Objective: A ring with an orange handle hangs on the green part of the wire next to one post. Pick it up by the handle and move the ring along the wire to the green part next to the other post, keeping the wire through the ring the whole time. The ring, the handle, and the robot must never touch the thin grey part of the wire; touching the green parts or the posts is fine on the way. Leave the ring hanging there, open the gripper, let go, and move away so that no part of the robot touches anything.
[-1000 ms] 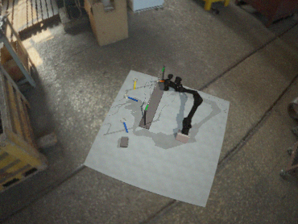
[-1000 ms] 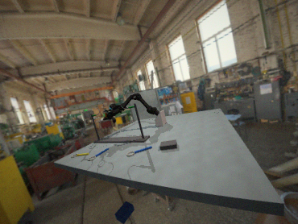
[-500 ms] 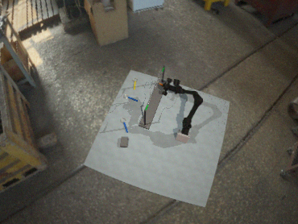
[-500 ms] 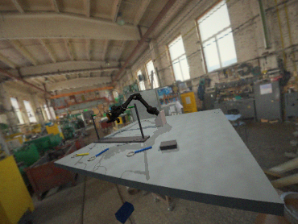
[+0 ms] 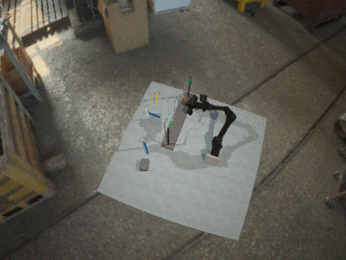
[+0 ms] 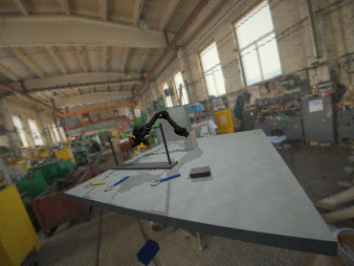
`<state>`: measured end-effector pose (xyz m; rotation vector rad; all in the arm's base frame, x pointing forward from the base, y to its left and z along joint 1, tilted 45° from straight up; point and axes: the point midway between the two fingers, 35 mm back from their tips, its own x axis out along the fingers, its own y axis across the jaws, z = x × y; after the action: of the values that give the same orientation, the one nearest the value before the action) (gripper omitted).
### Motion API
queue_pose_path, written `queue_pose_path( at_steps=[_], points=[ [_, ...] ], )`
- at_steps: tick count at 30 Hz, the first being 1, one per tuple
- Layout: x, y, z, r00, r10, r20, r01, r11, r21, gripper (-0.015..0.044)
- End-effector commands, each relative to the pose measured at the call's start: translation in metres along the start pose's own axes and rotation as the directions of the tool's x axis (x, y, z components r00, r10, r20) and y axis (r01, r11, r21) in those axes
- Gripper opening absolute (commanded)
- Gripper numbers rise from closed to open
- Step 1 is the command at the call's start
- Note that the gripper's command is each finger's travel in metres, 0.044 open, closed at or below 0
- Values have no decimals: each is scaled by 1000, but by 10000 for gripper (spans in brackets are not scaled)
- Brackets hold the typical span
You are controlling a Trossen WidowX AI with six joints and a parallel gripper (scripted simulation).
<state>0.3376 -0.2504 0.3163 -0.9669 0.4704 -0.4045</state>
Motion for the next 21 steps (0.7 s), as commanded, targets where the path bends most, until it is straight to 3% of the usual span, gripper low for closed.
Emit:
queue_pose_path(
  at_steps=[1, 21],
  points=[
    [-2, 12, 0, 1000, 31, -5, -31, 998, 62, -150],
    [-6, 47, 5, 996, 92, -3, -90, 980, 176, -150]
  ],
)
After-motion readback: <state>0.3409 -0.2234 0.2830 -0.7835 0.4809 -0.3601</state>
